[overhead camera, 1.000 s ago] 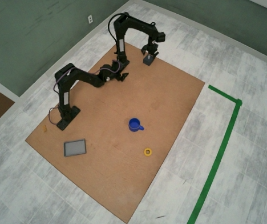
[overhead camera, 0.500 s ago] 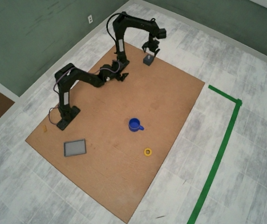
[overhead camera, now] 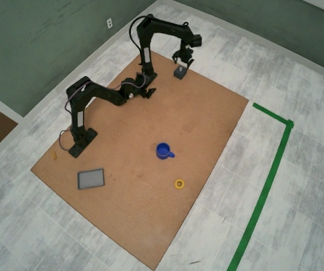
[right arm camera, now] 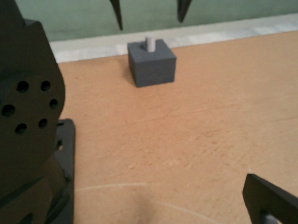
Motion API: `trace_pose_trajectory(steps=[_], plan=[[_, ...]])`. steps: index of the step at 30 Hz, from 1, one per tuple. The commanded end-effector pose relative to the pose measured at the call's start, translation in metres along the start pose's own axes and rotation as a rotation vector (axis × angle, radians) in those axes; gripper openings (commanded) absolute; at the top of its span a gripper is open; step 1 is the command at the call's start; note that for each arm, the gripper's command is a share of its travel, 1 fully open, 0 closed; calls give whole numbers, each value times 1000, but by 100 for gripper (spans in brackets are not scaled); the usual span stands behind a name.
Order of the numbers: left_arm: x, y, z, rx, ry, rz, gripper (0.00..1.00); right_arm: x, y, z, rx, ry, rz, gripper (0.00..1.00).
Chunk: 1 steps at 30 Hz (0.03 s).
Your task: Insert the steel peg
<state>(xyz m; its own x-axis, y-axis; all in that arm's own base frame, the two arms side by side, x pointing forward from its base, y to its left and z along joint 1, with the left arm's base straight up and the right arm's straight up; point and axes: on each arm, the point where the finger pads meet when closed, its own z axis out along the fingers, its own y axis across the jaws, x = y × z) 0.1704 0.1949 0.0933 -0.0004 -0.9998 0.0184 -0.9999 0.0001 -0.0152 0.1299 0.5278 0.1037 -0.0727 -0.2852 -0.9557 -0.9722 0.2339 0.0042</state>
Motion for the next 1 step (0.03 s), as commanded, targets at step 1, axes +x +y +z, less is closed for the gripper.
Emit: trace_pose_trajectory(steps=[1], plan=[[-1, 7, -2, -15, -3, -3, 100, -9, 0, -1, -1, -22, -2, 100]])
